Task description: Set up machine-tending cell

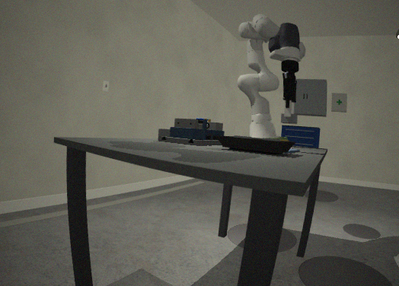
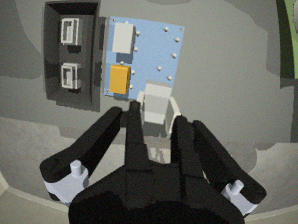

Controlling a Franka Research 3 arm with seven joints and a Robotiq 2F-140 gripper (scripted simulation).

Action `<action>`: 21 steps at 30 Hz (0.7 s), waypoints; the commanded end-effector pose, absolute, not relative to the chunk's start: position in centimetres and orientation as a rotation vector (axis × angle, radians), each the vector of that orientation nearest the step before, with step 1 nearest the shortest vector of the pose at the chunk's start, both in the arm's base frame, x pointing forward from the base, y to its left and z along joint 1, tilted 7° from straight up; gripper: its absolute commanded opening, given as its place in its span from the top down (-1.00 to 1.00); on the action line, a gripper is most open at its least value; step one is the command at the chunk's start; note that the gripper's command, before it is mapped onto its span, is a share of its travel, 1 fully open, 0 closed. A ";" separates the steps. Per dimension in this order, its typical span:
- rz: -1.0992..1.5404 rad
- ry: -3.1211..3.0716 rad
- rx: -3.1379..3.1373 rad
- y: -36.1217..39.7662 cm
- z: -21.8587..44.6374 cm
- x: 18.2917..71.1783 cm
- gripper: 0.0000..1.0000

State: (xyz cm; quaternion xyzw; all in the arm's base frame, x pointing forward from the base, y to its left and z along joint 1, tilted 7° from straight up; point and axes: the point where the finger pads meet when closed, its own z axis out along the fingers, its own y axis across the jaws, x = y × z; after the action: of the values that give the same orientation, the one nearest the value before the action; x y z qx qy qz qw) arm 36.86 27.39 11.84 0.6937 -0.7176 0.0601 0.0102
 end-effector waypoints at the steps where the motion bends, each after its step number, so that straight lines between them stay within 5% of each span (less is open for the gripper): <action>1: 0.179 -2.197 2.172 27.1 12.7 36.2 1.00; 11: 0.178 -2.197 2.173 27.1 13.2 36.3 1.00; 21: 0.148 -2.178 2.206 19.5 14.7 44.2 1.00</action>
State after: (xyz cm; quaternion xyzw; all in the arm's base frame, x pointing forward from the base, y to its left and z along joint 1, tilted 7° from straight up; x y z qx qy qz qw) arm 42.96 20.84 14.46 0.6684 -0.7417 0.0548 0.0136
